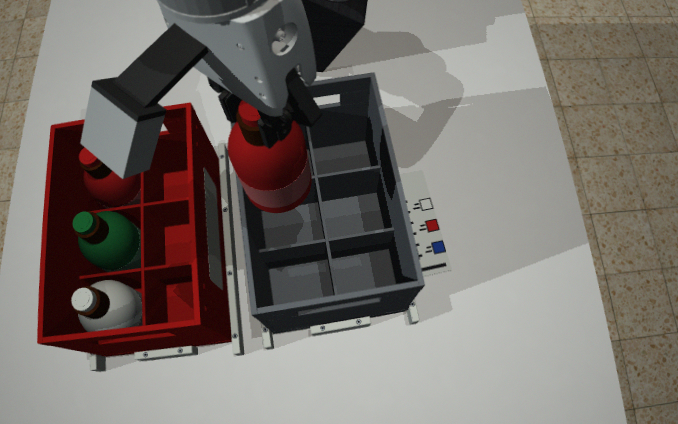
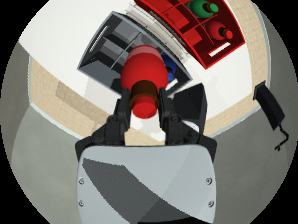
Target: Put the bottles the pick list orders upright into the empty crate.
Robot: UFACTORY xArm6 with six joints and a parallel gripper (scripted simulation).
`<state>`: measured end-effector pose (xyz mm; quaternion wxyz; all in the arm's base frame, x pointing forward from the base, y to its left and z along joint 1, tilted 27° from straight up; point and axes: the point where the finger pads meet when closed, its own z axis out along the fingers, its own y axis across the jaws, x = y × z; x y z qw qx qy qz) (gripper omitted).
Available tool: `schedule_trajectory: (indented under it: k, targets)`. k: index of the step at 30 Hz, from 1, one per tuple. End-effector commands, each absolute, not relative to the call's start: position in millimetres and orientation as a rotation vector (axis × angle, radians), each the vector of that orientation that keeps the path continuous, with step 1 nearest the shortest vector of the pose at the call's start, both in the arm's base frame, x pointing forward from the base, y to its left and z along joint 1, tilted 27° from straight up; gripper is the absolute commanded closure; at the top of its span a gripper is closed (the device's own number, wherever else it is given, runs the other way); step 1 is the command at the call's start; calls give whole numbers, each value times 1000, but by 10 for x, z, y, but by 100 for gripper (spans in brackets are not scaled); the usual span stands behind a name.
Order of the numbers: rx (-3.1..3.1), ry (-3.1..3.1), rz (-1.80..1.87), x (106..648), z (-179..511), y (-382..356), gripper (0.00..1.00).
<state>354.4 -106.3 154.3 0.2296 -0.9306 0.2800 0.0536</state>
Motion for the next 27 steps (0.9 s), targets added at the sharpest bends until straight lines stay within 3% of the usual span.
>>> schedule_trajectory:
  k: [1,27]
  targets:
    - [-2562,771,141,3554,1556,-1074,100]
    - [-2562,771,141,3560,1359,-976,100]
